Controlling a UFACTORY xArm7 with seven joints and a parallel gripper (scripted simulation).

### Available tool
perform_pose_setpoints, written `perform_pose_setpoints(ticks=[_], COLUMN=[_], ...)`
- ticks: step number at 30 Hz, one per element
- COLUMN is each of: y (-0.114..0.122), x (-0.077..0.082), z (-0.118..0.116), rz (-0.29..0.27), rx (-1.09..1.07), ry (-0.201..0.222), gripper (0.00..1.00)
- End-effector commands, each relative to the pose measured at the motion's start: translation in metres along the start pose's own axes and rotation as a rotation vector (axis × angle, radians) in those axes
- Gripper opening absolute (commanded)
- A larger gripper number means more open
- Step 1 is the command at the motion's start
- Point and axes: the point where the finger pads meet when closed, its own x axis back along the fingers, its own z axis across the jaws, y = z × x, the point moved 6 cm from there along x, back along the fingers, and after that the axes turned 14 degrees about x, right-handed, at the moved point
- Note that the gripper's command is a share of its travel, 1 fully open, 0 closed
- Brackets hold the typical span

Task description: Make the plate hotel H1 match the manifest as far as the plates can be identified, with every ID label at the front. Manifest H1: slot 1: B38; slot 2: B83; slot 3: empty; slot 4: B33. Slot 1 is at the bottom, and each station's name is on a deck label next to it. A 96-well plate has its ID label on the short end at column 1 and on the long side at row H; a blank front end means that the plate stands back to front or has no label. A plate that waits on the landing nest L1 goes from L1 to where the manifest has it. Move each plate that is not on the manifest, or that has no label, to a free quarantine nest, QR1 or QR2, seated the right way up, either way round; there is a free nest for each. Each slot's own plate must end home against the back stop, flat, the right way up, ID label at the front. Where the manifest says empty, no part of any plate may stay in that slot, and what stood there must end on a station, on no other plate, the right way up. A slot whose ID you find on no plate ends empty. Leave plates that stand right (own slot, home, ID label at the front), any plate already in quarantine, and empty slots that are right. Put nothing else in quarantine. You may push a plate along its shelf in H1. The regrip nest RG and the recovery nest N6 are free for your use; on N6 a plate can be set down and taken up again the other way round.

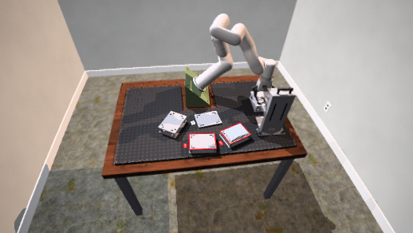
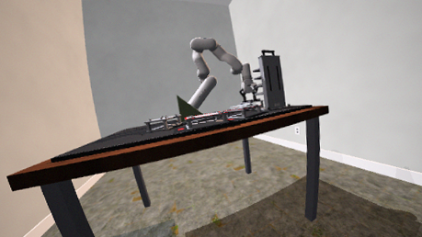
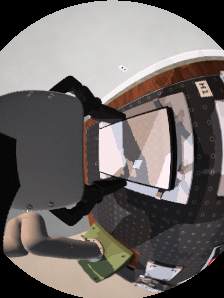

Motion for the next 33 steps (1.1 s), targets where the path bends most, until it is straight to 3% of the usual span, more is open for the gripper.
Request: perform_pose_setpoints(ticks=[1,17,18,33], y=[-0.0009,-0.0009,-0.0009,-0.0009], x=[0.0005,0.0005,0.001,0.0011], z=[-0.0009,-0.0009,-0.0009,-0.0009], rz=[0.002,0.002,0.002,0.002], rx=[0.0,0.0,0.0,0.0], ry=[-0.003,-0.003,-0.003,-0.003], gripper=[1.0,1.0,0.0,0.0])
